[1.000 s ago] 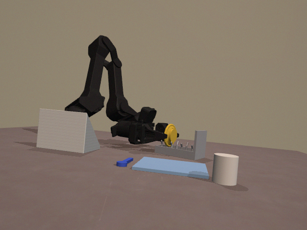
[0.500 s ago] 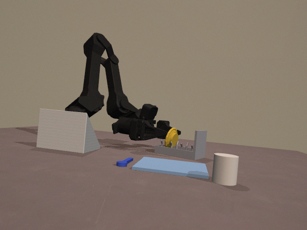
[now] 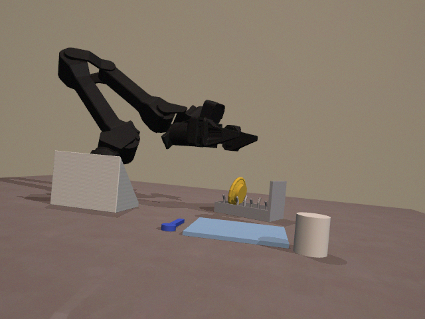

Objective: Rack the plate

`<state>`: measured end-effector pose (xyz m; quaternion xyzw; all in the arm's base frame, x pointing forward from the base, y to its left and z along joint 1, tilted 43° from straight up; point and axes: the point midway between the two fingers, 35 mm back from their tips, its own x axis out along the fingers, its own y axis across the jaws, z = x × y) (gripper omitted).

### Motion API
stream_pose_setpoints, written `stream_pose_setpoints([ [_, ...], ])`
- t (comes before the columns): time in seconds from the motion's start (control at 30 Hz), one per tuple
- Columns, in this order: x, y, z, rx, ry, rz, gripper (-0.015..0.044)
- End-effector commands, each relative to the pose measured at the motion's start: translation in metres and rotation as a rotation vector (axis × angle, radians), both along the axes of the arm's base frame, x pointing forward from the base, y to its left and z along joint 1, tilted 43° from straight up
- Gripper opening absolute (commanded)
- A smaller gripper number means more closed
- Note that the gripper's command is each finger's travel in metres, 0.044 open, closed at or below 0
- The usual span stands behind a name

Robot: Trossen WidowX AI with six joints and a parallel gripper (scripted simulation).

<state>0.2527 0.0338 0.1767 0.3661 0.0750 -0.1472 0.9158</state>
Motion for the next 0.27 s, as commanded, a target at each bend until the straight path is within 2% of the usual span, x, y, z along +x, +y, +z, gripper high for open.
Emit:
stream_pose_setpoints([
  [0.0,0.002,-0.003,0.001,-0.041,0.033,0.016,0.04],
  [0.23,0.012,-0.014,-0.012,-0.199,0.206,0.052,0.04],
])
